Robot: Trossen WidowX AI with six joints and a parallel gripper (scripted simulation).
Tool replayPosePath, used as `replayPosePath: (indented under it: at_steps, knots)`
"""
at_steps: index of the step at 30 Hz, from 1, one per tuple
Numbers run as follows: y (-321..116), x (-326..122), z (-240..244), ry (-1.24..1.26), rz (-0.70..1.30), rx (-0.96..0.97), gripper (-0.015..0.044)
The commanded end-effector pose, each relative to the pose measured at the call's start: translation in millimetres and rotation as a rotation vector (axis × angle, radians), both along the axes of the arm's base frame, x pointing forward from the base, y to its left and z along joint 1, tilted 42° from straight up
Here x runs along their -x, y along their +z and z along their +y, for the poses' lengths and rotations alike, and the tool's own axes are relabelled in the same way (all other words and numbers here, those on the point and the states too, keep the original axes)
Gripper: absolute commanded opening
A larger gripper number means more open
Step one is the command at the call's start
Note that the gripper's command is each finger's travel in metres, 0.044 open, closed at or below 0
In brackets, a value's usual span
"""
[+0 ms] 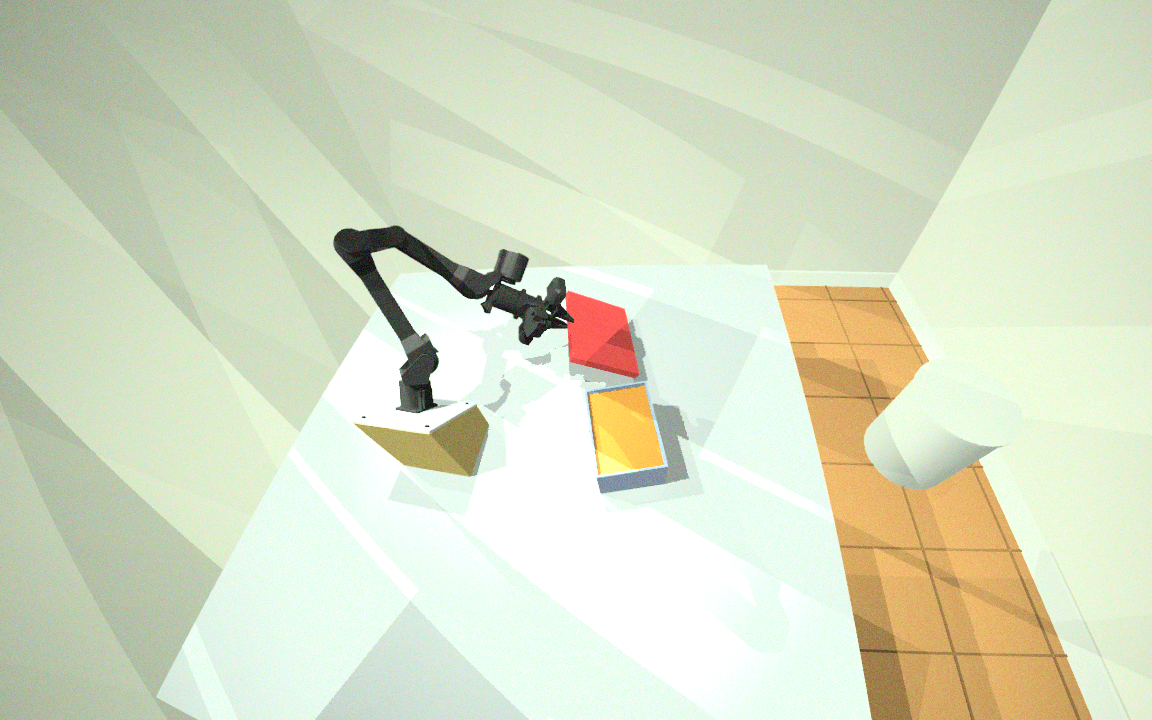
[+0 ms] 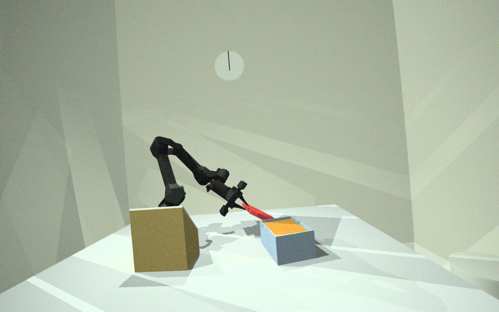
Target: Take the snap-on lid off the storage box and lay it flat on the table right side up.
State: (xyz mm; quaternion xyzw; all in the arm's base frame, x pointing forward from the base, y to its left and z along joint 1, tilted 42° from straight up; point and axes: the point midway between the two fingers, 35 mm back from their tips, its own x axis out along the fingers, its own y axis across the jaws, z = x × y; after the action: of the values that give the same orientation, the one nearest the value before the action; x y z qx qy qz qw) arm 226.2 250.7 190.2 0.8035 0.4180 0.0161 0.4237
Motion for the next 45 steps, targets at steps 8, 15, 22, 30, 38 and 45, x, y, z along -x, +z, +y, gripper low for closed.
replayPosePath:
  at_steps: [8, 15, 22, 30, 38, 45]
  knots:
    - [-4, -1, 4, -0.013, -0.004, -0.007, 0.0]
    - [-9, -1, 8, -0.013, -0.003, -0.008, 0.0]
    - [-13, 0, 11, -0.013, -0.003, -0.008, 0.0]
    - [-18, 0, 16, -0.013, -0.003, -0.008, 0.0]
    - [-22, 1, 20, -0.013, -0.002, -0.008, 0.0]
    - [-27, 1, 24, -0.013, -0.002, -0.008, 0.0]
